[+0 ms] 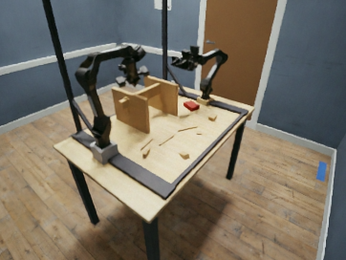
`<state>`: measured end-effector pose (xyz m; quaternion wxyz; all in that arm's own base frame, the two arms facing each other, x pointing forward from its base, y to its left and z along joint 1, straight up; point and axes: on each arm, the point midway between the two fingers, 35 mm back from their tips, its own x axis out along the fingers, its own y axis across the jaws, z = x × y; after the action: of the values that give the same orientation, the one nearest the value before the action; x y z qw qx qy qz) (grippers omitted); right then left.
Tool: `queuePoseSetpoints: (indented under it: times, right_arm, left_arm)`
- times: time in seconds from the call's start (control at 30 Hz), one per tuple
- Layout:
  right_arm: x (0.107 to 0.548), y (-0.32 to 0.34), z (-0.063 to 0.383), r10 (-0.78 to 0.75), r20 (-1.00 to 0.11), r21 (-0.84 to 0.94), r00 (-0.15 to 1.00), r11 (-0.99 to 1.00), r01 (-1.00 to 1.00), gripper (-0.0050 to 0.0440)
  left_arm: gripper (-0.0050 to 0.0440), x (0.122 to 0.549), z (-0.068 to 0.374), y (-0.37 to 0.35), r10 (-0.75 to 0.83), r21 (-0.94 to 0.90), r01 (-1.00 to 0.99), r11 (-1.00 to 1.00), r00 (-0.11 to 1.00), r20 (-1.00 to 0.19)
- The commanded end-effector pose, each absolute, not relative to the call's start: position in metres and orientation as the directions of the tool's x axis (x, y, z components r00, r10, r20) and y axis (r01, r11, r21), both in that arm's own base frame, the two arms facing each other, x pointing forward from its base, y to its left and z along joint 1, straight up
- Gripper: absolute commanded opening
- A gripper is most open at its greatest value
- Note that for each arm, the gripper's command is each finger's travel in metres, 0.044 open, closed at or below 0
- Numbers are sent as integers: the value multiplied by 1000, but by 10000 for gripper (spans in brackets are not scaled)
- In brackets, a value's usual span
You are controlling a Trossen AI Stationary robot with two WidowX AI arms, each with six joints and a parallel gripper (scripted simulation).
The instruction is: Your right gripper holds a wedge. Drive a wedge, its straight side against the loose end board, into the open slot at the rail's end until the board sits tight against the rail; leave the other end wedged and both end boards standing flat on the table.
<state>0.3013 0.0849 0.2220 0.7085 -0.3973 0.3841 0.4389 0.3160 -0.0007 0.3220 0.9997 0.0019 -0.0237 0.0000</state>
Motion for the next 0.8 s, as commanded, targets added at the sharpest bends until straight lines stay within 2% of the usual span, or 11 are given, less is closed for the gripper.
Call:
queuePoseSetpoints:
  times: [0.0, 0.27, 0.43, 0.77]
  right_arm:
    - [311, 75, 229, 290, -837, -316, 465, 437, -842, -50]
    - [331, 57, 246, 232, -665, -402, 710, 690, -602, -50]
    - [332, 57, 249, 230, -645, -405, 729, 707, -580, -50]
    - [336, 27, 281, 115, -325, -293, 939, 932, -215, -50]
  left_arm:
    - [177, 313, 333, -1, -3, 2, 3, 1000, 997, 77]
    - [177, 313, 335, 0, -3, 1, 3, 1000, 997, 82]
    - [177, 312, 336, 0, 0, 1, 0, 1000, 996, 85]
    - [177, 313, 339, 0, -2, -1, 2, 1000, 996, 90]
